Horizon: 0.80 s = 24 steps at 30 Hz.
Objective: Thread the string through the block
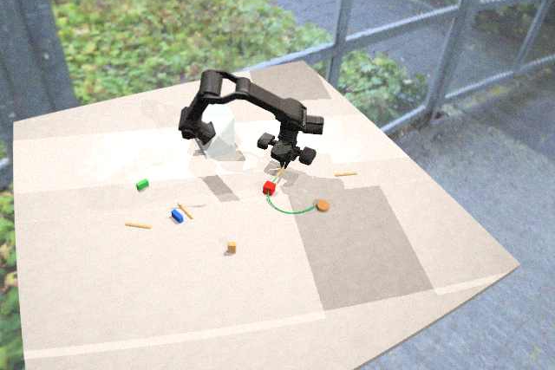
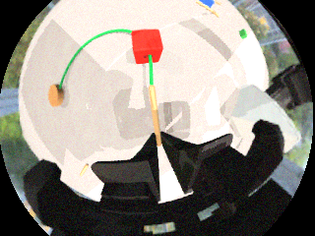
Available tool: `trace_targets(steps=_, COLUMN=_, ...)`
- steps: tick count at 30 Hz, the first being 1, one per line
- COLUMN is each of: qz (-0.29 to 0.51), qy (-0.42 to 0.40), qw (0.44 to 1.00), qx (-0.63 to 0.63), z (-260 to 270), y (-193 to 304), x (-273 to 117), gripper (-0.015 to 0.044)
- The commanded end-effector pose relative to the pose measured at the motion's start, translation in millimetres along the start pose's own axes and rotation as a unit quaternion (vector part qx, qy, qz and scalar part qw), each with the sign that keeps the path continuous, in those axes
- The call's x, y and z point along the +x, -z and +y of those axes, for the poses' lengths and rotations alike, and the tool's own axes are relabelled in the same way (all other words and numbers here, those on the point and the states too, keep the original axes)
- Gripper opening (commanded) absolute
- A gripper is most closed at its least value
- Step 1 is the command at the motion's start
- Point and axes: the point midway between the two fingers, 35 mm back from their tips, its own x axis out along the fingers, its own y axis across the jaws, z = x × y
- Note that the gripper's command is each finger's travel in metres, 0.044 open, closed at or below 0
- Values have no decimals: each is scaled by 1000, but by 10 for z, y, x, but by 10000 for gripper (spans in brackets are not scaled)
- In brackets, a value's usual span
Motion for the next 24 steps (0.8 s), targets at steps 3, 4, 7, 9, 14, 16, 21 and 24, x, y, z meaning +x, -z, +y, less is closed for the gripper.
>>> trace_targets(steps=3, qz=1, qy=-3, qw=1000, qx=0, z=-9, y=123, x=112, gripper=0)
trace_targets(steps=4, qz=1, qy=-3, qw=1000, qx=0, z=-9, y=123, x=112, gripper=0)
trace_targets(steps=7, qz=1, qy=-3, qw=1000, qx=0, z=-9, y=123, x=112, gripper=0)
trace_targets(steps=9, qz=1, qy=-3, qw=1000, qx=0, z=-9, y=123, x=112, gripper=0)
trace_targets(steps=14, qz=1, qy=-3, qw=1000, qx=0, z=-9, y=123, x=112, gripper=0)
trace_targets(steps=16, qz=1, qy=-3, qw=1000, qx=0, z=-9, y=123, x=112, gripper=0)
trace_targets(steps=21, qz=1, qy=-3, qw=1000, qx=0, z=-9, y=123, x=112, gripper=0)
trace_targets(steps=24, qz=1, qy=-3, qw=1000, qx=0, z=-9, y=123, x=112, gripper=0)
